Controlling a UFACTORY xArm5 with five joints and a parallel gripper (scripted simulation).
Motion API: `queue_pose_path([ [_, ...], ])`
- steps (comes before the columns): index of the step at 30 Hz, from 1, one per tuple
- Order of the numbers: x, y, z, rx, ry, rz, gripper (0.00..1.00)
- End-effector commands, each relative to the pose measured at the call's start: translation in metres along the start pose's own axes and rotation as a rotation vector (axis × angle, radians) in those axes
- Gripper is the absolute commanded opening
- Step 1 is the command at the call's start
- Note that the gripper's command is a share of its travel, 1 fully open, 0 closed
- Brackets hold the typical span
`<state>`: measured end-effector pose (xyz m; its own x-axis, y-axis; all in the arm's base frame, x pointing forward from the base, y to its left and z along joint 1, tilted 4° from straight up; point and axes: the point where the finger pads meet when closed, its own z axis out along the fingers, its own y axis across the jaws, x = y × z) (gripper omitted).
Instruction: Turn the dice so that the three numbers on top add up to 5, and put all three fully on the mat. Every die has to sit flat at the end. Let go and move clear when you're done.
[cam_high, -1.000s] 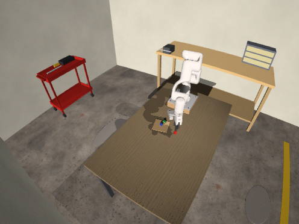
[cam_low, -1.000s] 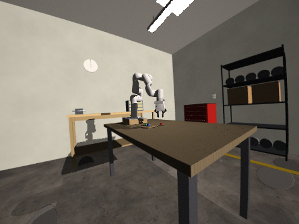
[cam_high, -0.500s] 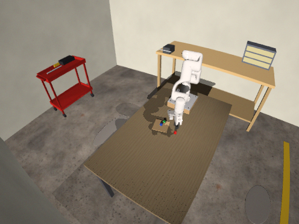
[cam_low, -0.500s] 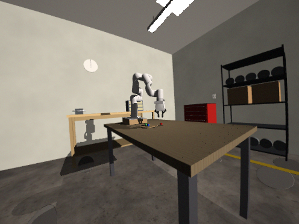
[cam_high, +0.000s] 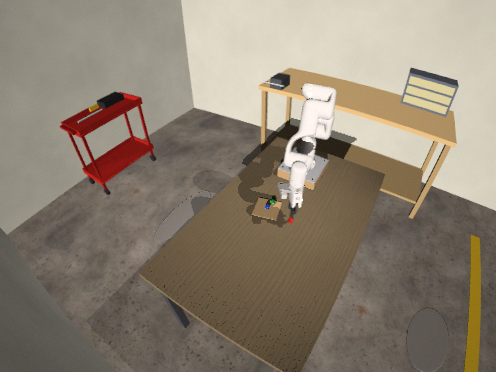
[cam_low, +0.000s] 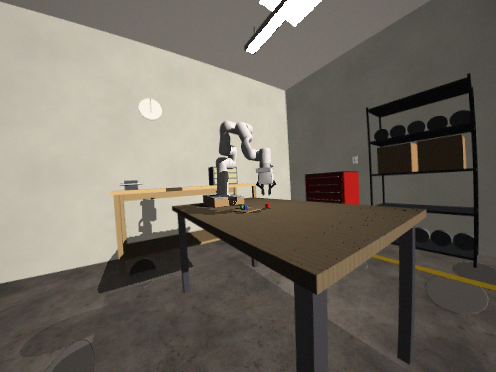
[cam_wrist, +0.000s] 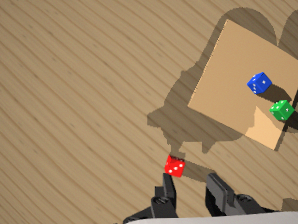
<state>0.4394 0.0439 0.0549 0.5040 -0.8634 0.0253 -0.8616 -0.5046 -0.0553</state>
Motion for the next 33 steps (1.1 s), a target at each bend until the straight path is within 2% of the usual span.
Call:
queue_pose_path([
  [1, 0.001, -0.001, -0.001, 0.003, 0.002, 0.000, 0.36],
  [17, 0.001, -0.001, 0.005, 0.003, 0.002, -0.011, 0.36],
  [33, 0.001, -0.001, 0.027, 0.003, 0.002, -0.011, 0.36],
])
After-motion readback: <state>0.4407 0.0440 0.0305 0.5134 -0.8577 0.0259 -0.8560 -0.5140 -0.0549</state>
